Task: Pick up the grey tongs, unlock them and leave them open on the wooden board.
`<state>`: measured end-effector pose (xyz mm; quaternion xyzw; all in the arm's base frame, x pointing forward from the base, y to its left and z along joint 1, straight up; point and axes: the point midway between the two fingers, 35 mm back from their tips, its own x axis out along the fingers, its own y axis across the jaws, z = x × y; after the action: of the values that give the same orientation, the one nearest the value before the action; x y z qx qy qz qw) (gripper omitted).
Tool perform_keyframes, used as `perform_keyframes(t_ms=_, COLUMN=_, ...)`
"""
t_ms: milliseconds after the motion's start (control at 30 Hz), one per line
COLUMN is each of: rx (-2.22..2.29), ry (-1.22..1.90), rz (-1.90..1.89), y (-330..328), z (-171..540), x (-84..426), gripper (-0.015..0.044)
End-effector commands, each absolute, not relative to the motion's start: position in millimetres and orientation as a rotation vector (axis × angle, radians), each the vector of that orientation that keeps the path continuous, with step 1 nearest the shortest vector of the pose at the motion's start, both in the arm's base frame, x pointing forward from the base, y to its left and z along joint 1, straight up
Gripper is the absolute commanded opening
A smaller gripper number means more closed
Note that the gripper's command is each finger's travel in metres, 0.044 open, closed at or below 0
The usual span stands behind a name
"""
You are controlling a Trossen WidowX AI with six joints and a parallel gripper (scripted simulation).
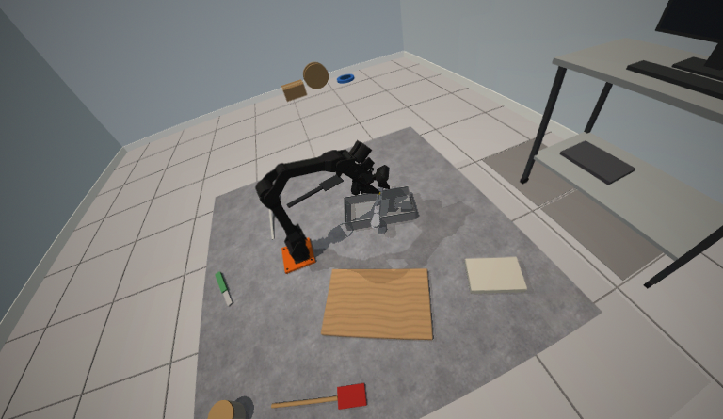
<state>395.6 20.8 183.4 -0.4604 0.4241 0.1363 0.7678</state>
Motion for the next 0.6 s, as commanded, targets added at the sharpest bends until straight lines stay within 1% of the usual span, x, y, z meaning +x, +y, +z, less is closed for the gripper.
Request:
perform_keyframes(t_ms=0, rx=-1.185, ry=0.963, rz=0.505, y=77.0, z=138.4, x=386.1, gripper=0.026)
perform_keyframes(t_ms=100, rx=-1.259, ry=0.966, rz=0.583, y=98.6, z=123.9, x=380.2, gripper=0.026)
perform_keyframes(t_ms=567, rx=-1.258, ry=0.967, rz=0.583, y=90.9, z=123.8, x=377.2, gripper=0.026)
